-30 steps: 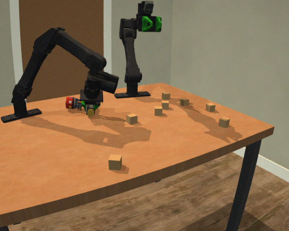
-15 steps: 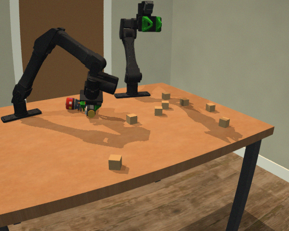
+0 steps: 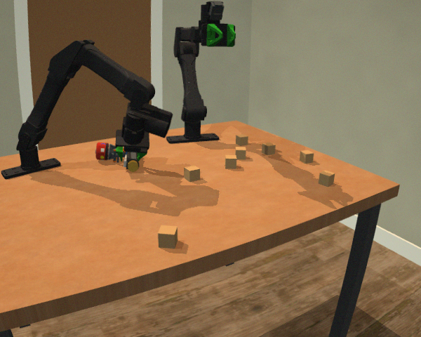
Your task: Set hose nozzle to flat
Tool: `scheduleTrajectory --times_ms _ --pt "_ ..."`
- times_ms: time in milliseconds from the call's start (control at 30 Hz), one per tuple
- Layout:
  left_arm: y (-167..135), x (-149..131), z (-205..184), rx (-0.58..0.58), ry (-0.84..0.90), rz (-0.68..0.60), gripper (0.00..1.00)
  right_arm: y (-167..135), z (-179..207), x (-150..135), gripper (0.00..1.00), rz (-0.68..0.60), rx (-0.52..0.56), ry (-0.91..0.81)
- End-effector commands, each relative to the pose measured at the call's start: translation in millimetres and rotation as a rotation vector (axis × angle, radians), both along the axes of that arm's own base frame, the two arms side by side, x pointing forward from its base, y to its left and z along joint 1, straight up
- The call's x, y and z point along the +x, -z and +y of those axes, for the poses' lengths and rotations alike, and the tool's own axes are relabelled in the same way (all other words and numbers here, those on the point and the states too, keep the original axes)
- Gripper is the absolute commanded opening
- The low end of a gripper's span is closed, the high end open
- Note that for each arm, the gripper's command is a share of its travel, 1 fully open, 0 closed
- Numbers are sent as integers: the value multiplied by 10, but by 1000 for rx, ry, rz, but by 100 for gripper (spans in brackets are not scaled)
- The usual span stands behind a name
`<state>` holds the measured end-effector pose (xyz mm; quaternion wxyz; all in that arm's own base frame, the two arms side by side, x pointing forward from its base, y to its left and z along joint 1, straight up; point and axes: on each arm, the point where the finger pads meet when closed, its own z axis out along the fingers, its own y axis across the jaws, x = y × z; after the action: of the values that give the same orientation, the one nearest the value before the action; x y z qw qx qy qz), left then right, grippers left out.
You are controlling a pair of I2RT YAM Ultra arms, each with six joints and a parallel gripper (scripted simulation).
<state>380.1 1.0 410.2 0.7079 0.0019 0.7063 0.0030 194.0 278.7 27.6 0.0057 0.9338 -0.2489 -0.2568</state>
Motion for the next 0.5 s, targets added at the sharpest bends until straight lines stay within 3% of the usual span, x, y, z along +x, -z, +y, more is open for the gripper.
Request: scheduleTrajectory --times_ms 0,333,367,467 --pt "-311 -51 -23 6 2 -77 36 -247 39 83 51 -23 42 4" --pt "-311 -51 -23 6 2 -77 36 -303 59 152 51 -37 54 9" --pt "-311 -51 -23 6 2 -77 36 -299 -37 111 51 3 6 -5" --pt "-311 -51 -23 6 2 -77 36 -383 -53 170 51 12 2 -4"
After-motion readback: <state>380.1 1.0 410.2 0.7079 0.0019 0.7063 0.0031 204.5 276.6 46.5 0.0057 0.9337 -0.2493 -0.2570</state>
